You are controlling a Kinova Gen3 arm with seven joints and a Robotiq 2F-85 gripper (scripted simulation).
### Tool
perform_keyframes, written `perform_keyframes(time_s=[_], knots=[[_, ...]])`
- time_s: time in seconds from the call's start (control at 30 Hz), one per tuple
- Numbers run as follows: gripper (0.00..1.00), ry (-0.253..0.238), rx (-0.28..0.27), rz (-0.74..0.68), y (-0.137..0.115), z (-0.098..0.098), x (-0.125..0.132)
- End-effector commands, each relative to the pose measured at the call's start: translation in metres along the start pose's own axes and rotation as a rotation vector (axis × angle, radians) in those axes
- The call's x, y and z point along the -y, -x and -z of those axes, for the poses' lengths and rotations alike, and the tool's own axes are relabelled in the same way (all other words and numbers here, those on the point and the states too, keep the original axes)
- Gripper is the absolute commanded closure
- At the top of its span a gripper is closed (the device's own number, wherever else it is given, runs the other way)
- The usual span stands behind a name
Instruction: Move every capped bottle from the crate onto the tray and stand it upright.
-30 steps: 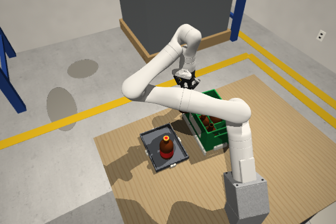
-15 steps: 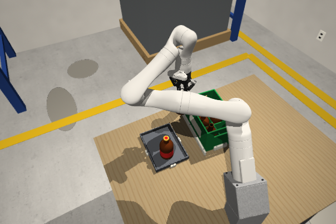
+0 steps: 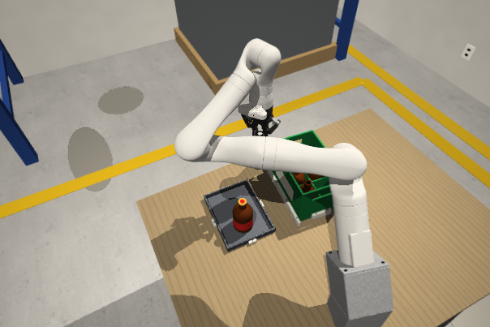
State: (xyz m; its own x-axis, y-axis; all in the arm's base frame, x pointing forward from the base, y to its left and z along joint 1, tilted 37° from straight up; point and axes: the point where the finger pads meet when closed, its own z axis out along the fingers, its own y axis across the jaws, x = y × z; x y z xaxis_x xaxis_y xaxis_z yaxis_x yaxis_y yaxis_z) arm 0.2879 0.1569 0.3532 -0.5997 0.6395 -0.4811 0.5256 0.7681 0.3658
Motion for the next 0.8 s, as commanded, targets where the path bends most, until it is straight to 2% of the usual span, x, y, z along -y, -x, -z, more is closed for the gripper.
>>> perform_keyframes(time_s=[0.0,0.2,0.67,0.77], knots=[[1.0,-0.001,0.003,0.01,-0.007,0.0,-0.007],[1.0,-0.001,0.002,0.003,-0.009,0.0,-0.008],[1.0,-0.002,0.004,0.011,-0.031,0.0,-0.026],[1.0,0.0,0.008,0.002,-0.027,0.001,-0.023]])
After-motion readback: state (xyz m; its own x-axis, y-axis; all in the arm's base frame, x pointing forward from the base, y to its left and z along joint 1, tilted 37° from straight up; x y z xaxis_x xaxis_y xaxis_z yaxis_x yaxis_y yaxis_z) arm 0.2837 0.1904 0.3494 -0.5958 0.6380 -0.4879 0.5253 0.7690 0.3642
